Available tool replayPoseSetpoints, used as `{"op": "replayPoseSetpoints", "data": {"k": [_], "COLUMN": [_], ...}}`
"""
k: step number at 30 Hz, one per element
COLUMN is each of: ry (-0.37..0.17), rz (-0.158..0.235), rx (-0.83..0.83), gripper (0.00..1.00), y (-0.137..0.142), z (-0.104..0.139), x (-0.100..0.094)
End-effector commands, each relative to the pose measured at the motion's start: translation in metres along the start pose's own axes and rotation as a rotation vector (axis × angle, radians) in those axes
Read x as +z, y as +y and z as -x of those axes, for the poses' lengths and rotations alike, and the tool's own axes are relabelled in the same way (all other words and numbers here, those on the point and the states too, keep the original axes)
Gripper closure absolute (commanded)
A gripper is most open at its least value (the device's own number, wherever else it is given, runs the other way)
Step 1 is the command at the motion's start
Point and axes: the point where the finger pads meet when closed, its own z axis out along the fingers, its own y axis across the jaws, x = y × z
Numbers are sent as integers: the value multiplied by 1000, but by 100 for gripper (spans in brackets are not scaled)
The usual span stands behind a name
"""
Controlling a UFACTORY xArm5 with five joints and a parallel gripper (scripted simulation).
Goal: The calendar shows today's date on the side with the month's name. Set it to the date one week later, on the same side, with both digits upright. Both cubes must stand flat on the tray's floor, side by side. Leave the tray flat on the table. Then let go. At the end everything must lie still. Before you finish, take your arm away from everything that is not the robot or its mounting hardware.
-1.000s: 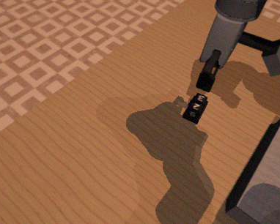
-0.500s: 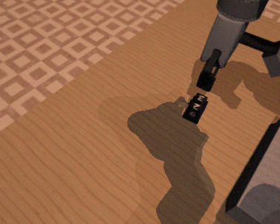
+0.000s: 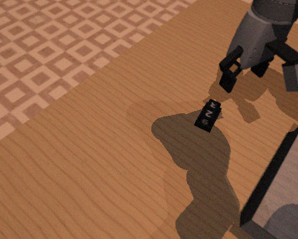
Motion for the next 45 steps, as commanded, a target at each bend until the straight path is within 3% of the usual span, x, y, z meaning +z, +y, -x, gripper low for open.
{"op": "replayPoseSetpoints", "data": {"k": [1,4,5,32,45], "ry": [-6,-6,-6,-8,-8], "rz": [2,2,2,4,4], "rx": [174,203,306,1184,1237], "gripper": [0,0,0,0,0], "y": [-12,-14,-22,-76,-78], "z": [-5,-6,-9,-48,-50], "x": [1,1,2,16,26]}}
